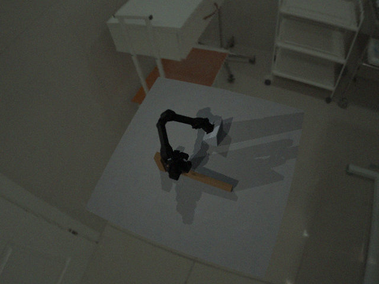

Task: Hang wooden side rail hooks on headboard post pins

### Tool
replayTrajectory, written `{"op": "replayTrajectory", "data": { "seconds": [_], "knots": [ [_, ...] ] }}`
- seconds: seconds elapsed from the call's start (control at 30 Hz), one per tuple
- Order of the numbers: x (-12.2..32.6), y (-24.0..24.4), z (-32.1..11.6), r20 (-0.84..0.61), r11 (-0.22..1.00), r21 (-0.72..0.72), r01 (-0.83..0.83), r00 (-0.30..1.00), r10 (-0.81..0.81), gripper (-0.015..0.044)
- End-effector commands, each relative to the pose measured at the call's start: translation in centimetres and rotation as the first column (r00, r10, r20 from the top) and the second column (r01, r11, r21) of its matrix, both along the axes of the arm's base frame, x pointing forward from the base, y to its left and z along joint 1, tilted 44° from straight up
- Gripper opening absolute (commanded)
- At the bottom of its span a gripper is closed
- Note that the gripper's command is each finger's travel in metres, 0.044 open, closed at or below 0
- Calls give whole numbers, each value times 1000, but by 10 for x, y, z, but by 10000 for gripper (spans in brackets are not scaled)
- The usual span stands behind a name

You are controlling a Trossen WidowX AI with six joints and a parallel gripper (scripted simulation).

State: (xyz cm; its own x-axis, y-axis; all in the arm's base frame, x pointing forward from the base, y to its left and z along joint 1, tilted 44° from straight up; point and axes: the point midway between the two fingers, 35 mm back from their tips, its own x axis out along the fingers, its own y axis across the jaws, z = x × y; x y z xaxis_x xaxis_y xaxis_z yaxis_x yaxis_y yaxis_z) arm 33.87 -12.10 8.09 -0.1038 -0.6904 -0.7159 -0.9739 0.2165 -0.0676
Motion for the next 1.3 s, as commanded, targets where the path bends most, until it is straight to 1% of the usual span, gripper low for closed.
{"op": "replayTrajectory", "data": {
  "seconds": [0.0,1.27],
  "knots": [
    [1,1,2,5,1000,0,-8,1000,8,0],
    [2,-1,5,5,1000,0,-8,1000,8,0]
  ]
}}
